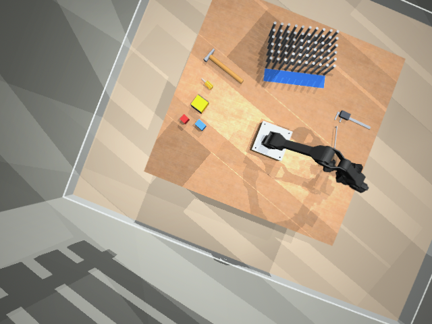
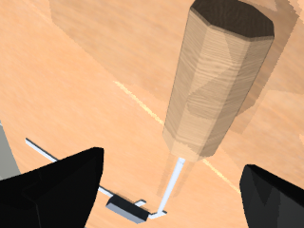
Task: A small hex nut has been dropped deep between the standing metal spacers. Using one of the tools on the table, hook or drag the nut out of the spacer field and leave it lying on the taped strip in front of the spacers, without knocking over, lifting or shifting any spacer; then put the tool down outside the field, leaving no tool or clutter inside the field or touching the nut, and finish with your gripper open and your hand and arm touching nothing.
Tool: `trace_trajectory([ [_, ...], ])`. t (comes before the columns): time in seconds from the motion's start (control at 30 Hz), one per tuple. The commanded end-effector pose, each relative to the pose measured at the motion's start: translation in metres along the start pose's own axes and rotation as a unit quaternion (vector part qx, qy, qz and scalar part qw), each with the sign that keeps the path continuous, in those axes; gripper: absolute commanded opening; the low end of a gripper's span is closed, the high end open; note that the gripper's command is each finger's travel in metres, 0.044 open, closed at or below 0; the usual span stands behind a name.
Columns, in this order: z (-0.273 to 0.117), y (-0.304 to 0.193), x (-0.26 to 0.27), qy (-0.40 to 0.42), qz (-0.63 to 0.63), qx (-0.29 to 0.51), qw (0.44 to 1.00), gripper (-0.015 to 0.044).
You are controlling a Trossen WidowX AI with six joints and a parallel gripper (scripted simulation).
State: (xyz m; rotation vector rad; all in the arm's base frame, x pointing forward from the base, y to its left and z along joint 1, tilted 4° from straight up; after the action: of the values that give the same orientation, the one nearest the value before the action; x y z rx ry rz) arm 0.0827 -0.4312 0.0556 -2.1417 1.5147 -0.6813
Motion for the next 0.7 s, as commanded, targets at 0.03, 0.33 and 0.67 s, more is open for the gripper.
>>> trace_trajectory([
  [0.03, 0.010, 0.007, -0.003, -0.003, 0.005, 0.002, 1.000, 0.0280],
  [0.33, 0.022, 0.015, -0.005, -0.003, 0.005, 0.002, 1.000, 0.0280],
  [0.67, 0.035, 0.024, -0.008, -0.003, 0.005, 0.002, 1.000, 0.0280],
])
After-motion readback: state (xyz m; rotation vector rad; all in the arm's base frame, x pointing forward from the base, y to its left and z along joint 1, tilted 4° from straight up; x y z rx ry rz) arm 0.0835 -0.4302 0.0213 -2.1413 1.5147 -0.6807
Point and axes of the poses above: the point midway between the two fingers, 35 mm back from their tips, its own z axis out along the fingers, its own x axis across the jaws, y = z × x, the point moved 6 cm from there along -z, back along the fingers, and after that the axes turned 12 degrees about z, right-handed, at the moved point
